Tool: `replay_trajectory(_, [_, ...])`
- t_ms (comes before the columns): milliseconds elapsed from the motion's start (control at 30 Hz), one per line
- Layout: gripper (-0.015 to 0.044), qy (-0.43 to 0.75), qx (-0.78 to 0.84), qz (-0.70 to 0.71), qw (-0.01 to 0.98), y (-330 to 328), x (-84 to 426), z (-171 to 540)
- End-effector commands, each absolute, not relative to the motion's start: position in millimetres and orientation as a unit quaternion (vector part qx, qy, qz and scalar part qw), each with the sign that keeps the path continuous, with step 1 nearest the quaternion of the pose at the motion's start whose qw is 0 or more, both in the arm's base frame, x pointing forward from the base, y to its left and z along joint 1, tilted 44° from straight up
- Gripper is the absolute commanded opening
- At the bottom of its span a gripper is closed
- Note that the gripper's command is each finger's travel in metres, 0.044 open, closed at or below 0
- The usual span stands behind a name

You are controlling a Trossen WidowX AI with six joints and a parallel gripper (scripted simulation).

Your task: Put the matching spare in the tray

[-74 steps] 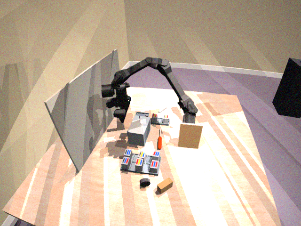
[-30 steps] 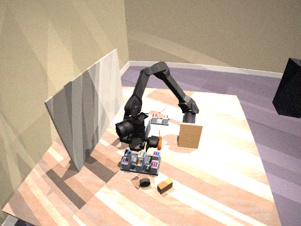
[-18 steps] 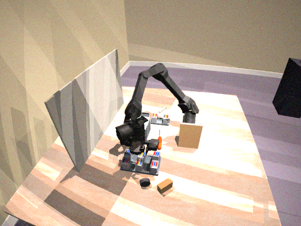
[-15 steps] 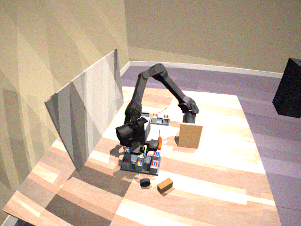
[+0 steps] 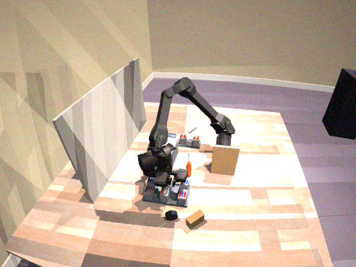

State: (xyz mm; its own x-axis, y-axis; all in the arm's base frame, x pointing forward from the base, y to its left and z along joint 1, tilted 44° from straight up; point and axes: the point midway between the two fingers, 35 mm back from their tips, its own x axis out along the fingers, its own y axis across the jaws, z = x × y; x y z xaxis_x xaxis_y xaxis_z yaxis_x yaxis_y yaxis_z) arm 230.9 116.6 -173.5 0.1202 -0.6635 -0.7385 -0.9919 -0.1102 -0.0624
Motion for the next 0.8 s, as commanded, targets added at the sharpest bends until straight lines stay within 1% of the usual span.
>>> replay_trajectory(0, [0.0300, 0.603, -0.691, 0.282, 0.283, 107.2, 228.0, -178.2])
replay_trajectory(767, [0.0300, 0.603, -0.691, 0.281, 0.282, 97.7, 228.3, -185.9])
